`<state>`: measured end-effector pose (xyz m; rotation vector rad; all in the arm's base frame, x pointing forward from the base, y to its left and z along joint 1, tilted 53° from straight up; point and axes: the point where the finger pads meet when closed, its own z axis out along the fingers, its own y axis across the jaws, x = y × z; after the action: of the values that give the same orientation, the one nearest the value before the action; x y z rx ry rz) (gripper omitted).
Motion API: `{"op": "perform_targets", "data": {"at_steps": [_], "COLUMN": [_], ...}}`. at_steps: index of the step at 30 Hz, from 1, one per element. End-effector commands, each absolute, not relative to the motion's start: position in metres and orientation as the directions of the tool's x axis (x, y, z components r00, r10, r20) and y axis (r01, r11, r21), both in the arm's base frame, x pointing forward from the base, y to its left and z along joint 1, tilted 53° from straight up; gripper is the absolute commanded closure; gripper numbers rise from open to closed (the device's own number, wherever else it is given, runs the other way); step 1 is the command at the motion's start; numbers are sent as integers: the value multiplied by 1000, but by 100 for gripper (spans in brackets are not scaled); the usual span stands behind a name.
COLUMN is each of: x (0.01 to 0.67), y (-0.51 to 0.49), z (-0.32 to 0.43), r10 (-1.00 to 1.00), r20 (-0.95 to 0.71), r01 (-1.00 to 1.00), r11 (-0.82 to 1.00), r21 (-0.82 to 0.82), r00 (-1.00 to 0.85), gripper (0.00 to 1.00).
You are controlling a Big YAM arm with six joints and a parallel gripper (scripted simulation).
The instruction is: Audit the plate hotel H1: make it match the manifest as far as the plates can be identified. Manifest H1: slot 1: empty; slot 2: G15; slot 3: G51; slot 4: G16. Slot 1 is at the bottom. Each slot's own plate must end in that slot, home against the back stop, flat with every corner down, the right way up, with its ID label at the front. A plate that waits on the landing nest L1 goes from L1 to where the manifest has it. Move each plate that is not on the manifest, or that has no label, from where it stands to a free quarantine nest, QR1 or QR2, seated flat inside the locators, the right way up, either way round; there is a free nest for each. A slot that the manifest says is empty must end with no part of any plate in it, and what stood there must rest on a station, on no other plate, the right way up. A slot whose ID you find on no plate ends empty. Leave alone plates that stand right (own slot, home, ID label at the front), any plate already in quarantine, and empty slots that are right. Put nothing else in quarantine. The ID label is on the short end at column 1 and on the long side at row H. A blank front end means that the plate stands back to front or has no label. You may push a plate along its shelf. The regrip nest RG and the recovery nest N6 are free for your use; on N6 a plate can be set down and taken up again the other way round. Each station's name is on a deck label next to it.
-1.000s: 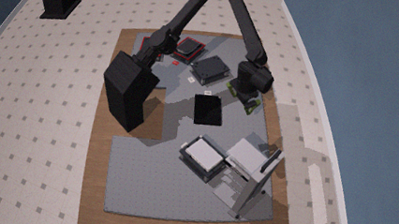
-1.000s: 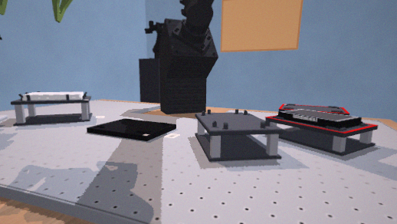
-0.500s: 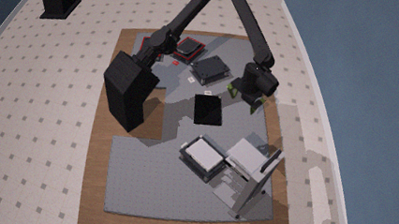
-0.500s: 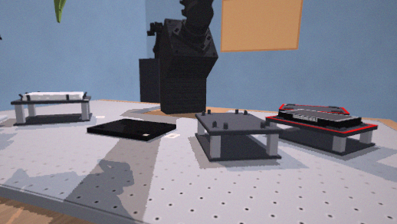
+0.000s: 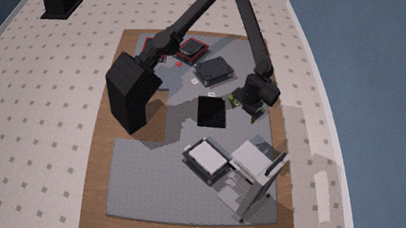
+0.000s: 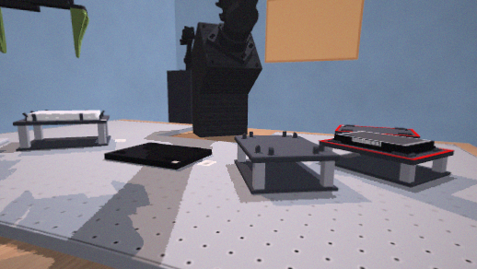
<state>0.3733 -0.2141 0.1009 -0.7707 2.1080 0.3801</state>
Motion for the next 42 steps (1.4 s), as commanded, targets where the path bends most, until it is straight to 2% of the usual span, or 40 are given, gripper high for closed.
{"op": "perform_targets", "data": {"at_steps": [1,11,16,42], "x": [380,399,398,405], "y": [-213,-196,-217,-191], "z": [99,77,95,71], "r10": [-373,-369,-379,-369], "r20": [-800,-798,-802,-799], "r01": [-628,-628,-599,-628], "r11": [778,778,800,778], "r21": [6,14,-34,15], "r00": [-470,-475,-461,-476], "gripper": [0,0,0,0]}}
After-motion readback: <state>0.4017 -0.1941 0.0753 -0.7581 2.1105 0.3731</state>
